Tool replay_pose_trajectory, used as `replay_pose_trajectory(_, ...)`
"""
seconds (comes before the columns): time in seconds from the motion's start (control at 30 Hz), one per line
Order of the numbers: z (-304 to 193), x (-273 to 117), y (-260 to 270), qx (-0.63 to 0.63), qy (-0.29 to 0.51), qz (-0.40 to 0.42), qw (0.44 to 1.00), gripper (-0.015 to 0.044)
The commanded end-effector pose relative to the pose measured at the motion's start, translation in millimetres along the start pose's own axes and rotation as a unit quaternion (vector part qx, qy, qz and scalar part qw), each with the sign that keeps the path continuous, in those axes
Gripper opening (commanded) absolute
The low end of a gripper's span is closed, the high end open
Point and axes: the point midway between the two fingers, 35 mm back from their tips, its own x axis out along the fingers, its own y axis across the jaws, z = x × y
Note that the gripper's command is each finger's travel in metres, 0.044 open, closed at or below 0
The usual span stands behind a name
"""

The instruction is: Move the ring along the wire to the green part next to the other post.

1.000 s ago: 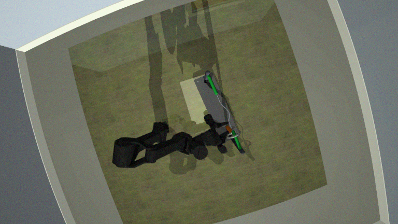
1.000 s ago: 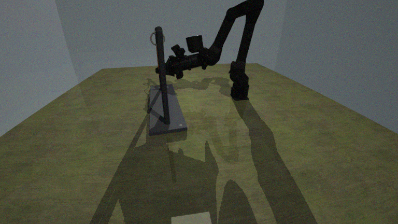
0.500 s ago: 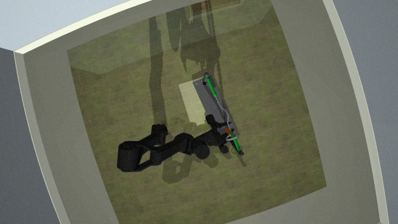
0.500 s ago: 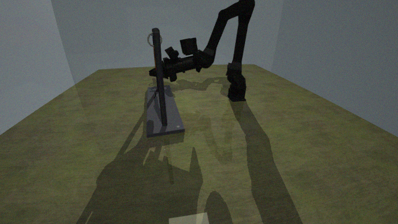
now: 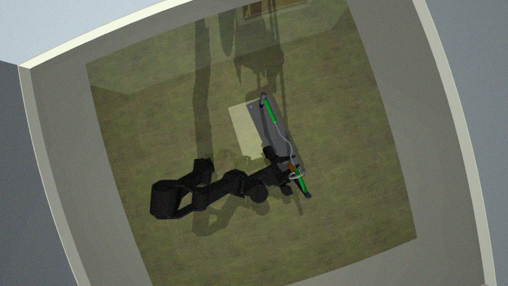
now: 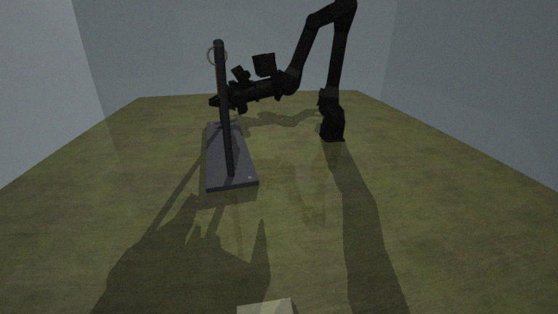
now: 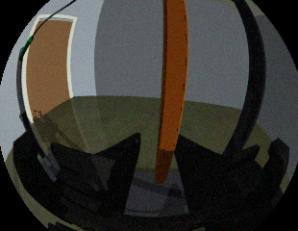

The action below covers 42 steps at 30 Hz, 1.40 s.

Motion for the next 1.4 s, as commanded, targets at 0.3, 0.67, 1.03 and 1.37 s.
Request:
replay_pose_trajectory(0.3, 2.3, 0.8, -1.5, 0.001, -0.003, -0.003, 1.000, 0.0160)
replay_pose_trajectory(0.67, 0.1, 0.1, -0.1, 0.000, 0.000, 0.000, 1.000, -0.0076)
replay_pose_trajectory(1.03, 0.1, 0.1, -0.1, 0.000, 0.000, 0.000, 1.000, -0.0150)
replay_pose_trajectory(1.37, 11.2, -1.5, -0.6, -0.002, -0.001, 0.002, 1.000, -0.0150)
